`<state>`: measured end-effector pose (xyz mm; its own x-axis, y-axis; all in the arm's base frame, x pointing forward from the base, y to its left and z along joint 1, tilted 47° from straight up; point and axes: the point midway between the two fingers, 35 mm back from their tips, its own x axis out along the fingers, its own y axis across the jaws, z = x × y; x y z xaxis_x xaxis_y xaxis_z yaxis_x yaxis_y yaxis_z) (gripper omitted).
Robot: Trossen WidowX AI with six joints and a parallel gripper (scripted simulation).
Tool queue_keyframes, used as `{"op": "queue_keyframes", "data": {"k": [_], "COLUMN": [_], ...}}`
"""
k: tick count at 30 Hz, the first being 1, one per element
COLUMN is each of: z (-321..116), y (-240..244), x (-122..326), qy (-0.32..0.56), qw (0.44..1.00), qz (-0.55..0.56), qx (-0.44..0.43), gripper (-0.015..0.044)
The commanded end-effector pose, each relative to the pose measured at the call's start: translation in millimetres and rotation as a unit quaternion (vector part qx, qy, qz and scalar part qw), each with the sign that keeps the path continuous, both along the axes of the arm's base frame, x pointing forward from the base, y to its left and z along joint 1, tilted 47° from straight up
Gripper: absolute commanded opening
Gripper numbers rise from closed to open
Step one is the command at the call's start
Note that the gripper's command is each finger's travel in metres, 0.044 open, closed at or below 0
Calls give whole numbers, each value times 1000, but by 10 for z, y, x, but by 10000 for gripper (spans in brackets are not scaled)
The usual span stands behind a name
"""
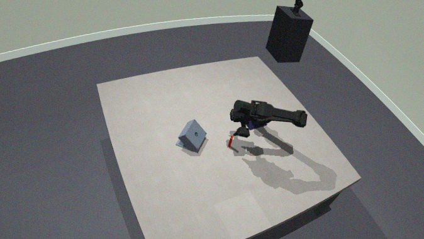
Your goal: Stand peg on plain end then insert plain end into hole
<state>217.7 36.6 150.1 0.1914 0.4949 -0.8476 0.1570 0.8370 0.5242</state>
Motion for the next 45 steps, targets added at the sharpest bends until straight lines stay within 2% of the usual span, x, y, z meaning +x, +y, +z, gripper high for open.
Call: {"op": "queue_keyframes", "data": {"k": [1,11,45], "z": [-1,39,-249], "y": [46,118,413], "x": [18,119,83], "qy": [45,126,118], "qw": [998,978,977], "qz": [40,105,115], "qx": [36,131,131], "gripper": [440,440,440]}}
